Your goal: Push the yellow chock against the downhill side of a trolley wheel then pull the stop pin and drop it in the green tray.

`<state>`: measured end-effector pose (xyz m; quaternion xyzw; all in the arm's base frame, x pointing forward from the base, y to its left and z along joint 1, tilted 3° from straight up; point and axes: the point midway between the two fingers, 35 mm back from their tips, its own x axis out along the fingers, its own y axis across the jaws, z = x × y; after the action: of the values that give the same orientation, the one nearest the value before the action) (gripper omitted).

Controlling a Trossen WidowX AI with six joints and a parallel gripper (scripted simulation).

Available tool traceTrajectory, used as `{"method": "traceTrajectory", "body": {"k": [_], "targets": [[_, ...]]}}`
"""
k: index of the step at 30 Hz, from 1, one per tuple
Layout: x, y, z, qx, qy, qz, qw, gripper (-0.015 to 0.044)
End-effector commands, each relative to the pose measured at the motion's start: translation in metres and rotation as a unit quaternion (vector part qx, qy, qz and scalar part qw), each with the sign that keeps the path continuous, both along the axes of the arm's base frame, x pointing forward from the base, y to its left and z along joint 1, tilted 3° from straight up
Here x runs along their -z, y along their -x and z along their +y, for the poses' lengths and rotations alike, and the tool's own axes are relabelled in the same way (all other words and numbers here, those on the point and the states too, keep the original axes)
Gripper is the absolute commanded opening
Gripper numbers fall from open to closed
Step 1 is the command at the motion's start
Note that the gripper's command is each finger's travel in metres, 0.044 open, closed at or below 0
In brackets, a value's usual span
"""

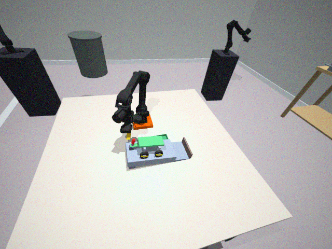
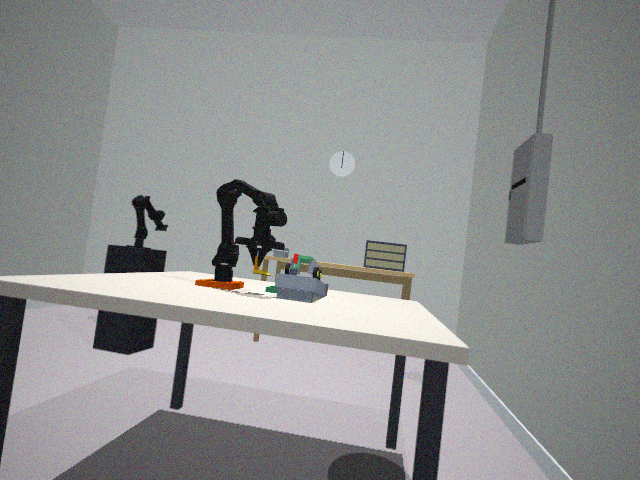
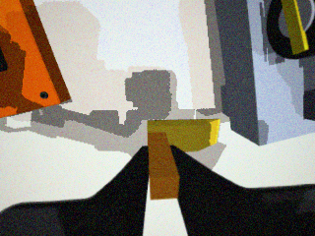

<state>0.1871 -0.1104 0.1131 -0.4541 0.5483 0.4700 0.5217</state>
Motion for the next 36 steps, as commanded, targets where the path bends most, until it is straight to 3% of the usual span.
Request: {"method": "traceTrajectory", "body": {"k": [1,19,26,36], "targets": [[-0.014,-0.003,0.000,-0.001,0.001,-0.008,1.000,0.0000],[-0.068,-0.012,-0.002,-0.001,0.001,-0.008,1.000,0.0000],[-0.070,-0.013,-0.002,0.002,0.001,-0.008,1.000,0.0000],[-0.070,-0.013,-0.002,0.155,0.007,-0.008,0.988,0.0000]]}}
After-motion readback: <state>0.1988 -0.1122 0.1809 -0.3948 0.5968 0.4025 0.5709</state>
